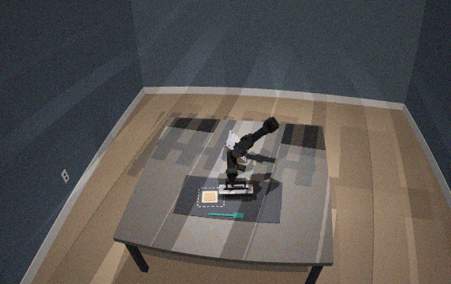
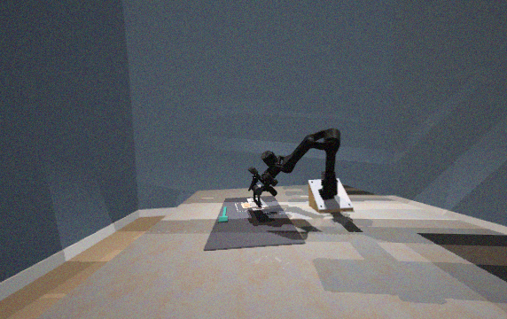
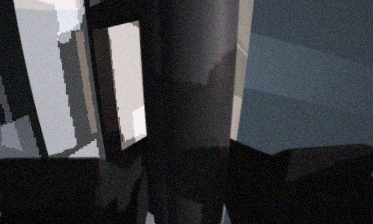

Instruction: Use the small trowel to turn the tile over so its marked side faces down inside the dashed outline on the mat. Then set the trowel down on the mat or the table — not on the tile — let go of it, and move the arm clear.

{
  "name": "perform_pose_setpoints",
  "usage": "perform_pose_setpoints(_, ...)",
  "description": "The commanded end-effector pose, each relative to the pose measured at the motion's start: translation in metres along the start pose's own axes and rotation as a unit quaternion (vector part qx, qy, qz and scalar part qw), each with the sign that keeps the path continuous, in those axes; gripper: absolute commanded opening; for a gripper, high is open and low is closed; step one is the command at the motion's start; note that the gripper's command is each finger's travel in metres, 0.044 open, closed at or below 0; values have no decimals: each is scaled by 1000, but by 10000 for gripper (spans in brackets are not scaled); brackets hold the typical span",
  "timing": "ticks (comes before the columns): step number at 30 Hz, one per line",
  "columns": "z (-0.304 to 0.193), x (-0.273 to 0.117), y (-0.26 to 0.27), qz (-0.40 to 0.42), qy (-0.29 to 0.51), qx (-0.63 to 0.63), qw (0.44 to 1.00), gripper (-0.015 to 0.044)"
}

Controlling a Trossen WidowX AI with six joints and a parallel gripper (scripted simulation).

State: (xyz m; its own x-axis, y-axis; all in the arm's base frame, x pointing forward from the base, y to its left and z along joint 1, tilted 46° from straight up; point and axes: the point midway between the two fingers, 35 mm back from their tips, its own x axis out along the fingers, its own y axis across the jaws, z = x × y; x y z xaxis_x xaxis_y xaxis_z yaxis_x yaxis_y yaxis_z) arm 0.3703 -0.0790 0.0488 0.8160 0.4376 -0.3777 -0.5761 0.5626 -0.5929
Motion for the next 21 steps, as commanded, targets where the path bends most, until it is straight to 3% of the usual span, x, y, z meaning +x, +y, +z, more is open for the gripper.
perform_pose_setpoints(1,16,-5,-11,-6,-1,-6,1000,0)
perform_pose_setpoints(10,50,-18,-21,-6,-2,-5,1000,0)
perform_pose_setpoints(21,51,-18,-21,-6,-2,-5,1000,0)
